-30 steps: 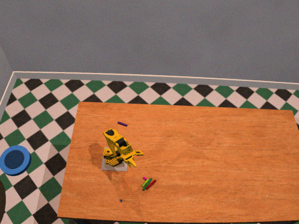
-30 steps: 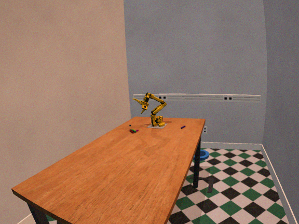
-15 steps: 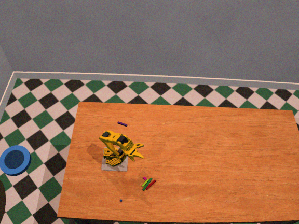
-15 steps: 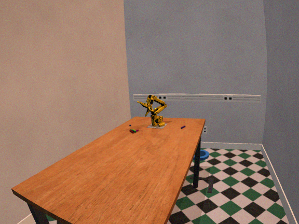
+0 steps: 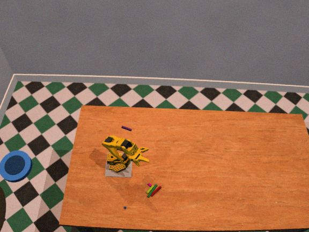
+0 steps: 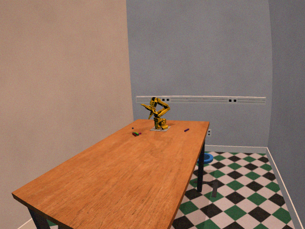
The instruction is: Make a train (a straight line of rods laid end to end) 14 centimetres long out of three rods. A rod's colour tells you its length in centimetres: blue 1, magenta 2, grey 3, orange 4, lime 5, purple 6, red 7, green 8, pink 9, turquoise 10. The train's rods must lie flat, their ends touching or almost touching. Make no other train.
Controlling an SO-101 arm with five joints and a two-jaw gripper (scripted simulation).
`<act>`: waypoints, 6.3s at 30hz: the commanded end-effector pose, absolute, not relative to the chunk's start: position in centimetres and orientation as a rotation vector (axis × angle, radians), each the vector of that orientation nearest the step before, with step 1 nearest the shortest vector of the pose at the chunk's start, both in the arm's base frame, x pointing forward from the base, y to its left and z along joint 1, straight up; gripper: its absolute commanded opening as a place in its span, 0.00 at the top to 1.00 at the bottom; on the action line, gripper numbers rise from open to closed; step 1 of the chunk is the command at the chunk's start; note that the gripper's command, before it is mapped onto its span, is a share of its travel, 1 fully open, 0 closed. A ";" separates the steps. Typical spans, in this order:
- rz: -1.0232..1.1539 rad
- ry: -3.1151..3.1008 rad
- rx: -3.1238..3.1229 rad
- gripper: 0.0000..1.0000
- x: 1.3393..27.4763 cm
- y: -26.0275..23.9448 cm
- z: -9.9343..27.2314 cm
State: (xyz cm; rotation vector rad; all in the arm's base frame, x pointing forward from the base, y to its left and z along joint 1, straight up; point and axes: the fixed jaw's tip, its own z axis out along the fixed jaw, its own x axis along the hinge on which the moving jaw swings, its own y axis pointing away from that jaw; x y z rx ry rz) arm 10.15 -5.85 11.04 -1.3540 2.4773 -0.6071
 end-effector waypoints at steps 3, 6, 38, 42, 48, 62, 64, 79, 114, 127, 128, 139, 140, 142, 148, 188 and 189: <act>-0.586 2.481 -1.361 0.00 10.0 -5.6 10.8; -0.586 2.481 -1.361 0.00 10.0 -5.6 10.8; -0.585 2.461 -1.384 0.00 10.2 -5.4 10.8; -0.585 2.461 -1.384 0.00 10.2 -5.4 10.8; -0.585 2.461 -1.384 0.00 10.2 -5.4 10.8; -0.585 2.461 -1.384 0.00 10.2 -5.4 10.8; -0.585 2.461 -1.384 0.00 10.2 -5.4 10.8; -0.585 2.460 -1.385 0.00 10.2 -5.4 10.8; -0.440 1.903 -1.974 0.00 11.5 1.1 10.8; -0.311 1.399 -2.307 0.00 9.9 5.9 10.8; -0.298 1.347 -2.334 0.00 9.6 6.3 10.8; -0.162 0.804 -2.545 0.00 6.1 9.8 10.8; -0.149 0.755 -2.559 0.00 5.7 10.0 10.8; -0.149 0.755 -2.559 0.00 5.7 10.0 10.8; -0.083 0.489 -2.616 0.00 3.5 11.0 10.8; 0.026 0.045 -2.663 0.00 -0.3 11.6 10.7; 0.026 0.045 -2.663 0.00 -0.3 11.6 10.7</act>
